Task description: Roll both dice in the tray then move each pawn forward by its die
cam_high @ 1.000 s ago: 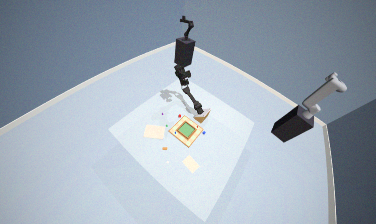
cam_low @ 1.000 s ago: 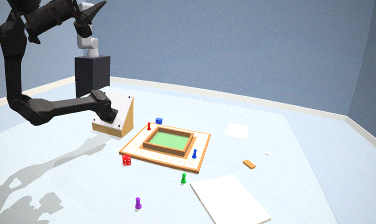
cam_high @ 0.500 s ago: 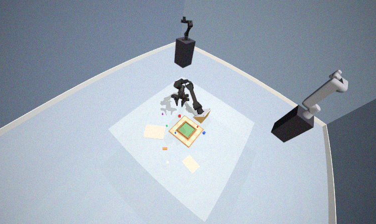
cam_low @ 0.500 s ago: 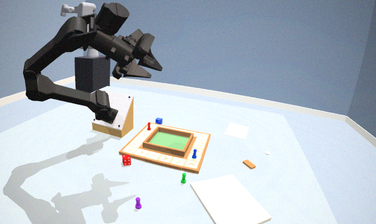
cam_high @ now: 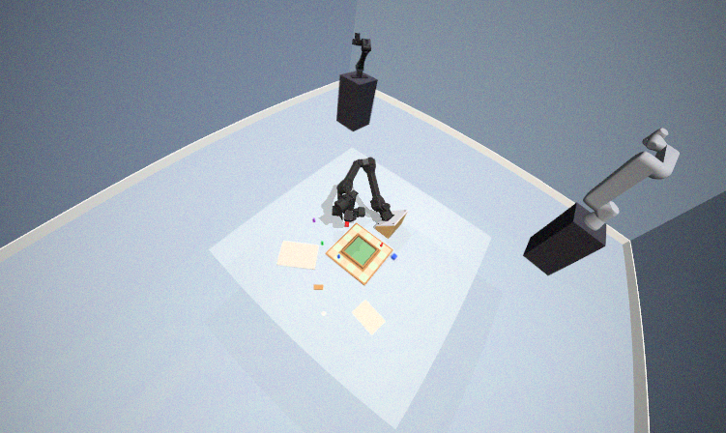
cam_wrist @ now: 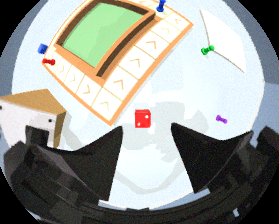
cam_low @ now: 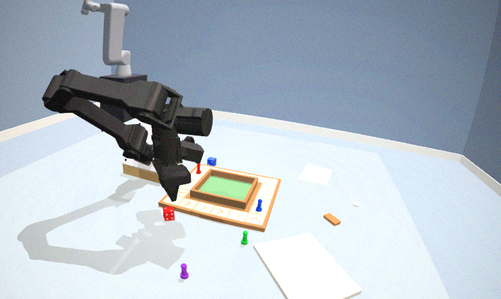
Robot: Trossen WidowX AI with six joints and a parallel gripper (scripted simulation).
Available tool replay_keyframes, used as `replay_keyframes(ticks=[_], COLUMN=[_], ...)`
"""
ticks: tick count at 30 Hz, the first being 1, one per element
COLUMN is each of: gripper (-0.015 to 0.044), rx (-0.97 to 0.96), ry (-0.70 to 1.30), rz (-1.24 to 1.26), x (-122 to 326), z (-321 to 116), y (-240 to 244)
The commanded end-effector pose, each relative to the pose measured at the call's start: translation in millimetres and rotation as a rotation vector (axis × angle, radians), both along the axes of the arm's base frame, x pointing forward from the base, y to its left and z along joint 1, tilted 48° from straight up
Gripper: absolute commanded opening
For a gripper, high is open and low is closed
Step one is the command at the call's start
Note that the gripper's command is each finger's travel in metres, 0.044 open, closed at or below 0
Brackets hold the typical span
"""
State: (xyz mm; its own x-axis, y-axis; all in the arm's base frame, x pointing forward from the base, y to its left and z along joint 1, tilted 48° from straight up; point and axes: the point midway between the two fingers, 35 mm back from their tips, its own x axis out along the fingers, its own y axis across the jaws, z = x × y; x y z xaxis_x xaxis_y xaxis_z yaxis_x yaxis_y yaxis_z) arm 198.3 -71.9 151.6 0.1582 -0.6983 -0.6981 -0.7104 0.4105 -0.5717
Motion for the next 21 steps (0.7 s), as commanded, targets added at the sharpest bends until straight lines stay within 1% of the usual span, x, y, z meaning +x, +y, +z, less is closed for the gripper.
replay_keyframes(ticks=[1,7,21], gripper=[0.0275,0.0275,0.0275], rx=[-0.044,-0.044,-0.043], ry=[0.010,0.009,0.009], rz=[-0.074,-0.074,-0.074], x=[-8.4,-4.0,-1.5], z=[-6.5,-8.3,-24.9], y=[-12.3,-11.2,-29.2])
